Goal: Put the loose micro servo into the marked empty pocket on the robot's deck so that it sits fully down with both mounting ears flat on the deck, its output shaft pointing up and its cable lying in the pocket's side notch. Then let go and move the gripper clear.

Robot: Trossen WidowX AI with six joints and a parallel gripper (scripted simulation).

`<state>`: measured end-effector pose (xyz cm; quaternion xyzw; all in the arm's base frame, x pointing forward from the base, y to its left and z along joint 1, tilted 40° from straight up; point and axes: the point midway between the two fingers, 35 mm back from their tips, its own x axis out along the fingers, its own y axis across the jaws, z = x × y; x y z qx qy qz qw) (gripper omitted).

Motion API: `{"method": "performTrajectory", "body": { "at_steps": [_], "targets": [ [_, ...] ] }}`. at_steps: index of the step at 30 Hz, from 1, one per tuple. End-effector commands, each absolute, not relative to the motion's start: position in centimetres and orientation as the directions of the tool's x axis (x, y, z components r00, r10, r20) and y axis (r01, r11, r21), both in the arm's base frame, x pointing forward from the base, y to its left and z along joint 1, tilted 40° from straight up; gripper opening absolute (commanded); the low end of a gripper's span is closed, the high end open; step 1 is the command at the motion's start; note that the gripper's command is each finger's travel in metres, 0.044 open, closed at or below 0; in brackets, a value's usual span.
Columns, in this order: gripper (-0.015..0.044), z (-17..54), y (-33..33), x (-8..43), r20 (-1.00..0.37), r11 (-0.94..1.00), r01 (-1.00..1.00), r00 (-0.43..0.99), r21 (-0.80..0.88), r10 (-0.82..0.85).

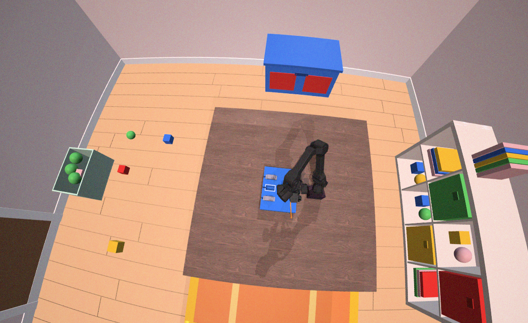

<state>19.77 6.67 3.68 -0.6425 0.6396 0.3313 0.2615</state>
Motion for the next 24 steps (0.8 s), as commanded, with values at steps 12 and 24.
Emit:
{"method": "performTrajectory", "body": {
  "at_steps": [12,24],
  "targets": [
    [0.0,5.1,7.3,20.8,-0.769,-0.048,-0.996,-0.026,0.073,-0.639],
    [0.0,5.4,6.8,23.7,-0.769,-0.048,-0.996,-0.024,0.071,-0.639]
  ]
}}
